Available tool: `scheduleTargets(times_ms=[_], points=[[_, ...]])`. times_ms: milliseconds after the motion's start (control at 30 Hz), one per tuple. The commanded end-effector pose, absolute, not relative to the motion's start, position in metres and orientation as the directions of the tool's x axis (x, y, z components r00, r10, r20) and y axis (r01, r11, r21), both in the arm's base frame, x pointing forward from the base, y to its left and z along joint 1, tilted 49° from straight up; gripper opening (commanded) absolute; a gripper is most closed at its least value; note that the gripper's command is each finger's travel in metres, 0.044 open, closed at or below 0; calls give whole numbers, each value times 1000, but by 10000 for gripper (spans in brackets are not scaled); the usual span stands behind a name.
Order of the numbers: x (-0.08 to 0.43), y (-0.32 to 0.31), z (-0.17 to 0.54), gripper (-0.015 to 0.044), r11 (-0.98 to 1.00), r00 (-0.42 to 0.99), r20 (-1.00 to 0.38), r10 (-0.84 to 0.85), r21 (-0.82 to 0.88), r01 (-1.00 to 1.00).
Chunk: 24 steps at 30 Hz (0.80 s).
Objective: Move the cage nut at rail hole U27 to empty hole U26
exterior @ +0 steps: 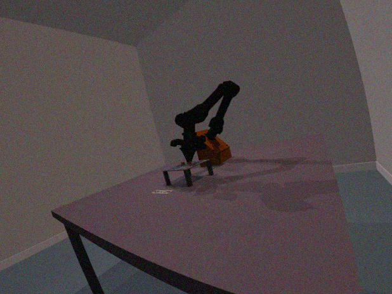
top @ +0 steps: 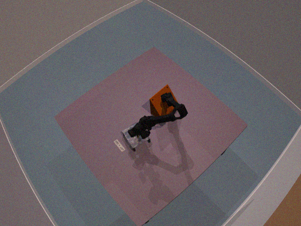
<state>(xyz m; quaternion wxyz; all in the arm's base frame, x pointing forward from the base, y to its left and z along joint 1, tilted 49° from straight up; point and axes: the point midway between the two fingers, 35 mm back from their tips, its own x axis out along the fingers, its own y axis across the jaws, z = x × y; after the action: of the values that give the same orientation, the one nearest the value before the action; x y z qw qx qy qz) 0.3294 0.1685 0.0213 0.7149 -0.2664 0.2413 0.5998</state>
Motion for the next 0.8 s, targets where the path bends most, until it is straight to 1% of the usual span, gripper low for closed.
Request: scheduleTargets(times_ms=[0, 767], points=[[330, 168, 22, 26, 144, 171, -666, 726, -96, -985], [329, 168, 22, 26, 166, 200, -663, 721, -115, -979]])
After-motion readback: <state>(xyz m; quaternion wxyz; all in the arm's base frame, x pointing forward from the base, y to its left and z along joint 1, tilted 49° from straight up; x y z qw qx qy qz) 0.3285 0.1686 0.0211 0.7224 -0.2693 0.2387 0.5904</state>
